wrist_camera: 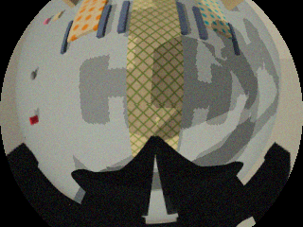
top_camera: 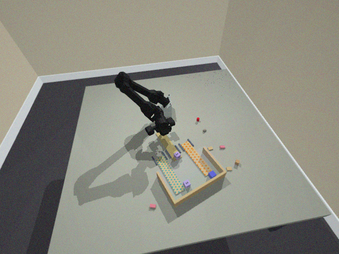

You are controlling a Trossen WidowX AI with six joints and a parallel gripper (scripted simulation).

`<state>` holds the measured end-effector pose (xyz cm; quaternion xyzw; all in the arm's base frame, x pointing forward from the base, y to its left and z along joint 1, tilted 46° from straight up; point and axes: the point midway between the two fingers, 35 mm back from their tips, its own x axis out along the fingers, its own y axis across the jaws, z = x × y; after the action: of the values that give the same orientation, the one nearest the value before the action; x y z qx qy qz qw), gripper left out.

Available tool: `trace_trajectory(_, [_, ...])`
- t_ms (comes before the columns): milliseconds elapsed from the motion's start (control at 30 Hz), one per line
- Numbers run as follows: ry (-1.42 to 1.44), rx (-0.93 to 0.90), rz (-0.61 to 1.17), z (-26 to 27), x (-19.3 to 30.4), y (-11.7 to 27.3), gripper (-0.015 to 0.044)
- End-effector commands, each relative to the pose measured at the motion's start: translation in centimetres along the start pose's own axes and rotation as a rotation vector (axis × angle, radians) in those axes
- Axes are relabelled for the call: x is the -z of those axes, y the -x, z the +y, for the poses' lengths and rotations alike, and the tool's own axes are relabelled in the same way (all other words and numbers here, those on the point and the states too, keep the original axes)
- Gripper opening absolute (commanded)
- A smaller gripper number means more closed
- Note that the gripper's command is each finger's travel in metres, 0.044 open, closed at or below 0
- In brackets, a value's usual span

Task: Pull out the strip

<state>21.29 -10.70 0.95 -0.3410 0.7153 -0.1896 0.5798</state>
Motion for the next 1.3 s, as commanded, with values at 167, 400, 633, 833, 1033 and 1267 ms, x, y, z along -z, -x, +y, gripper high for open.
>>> trace_trajectory(167, [0.013, -0.004, 0.019, 0.1, -0.3, 3.2, 0.0])
trace_trajectory(400, [0.026, -0.002, 0.026, 0.0, -0.4, 4.1, 0.0026])
trace_trajectory(633, [0.158, -0.004, 0.025, 0.2, -3.1, 4.0, 0.021])
trace_trajectory(833, [0.157, -0.004, 0.024, 0.3, -4.9, 4.0, 0.0367])
trace_trajectory(1033, [0.157, -0.004, 0.023, 0.3, -6.7, 4.2, 0.044])
trace_trajectory(1267, [0.156, -0.004, 0.023, 0.4, -8.9, 4.3, 0.044])
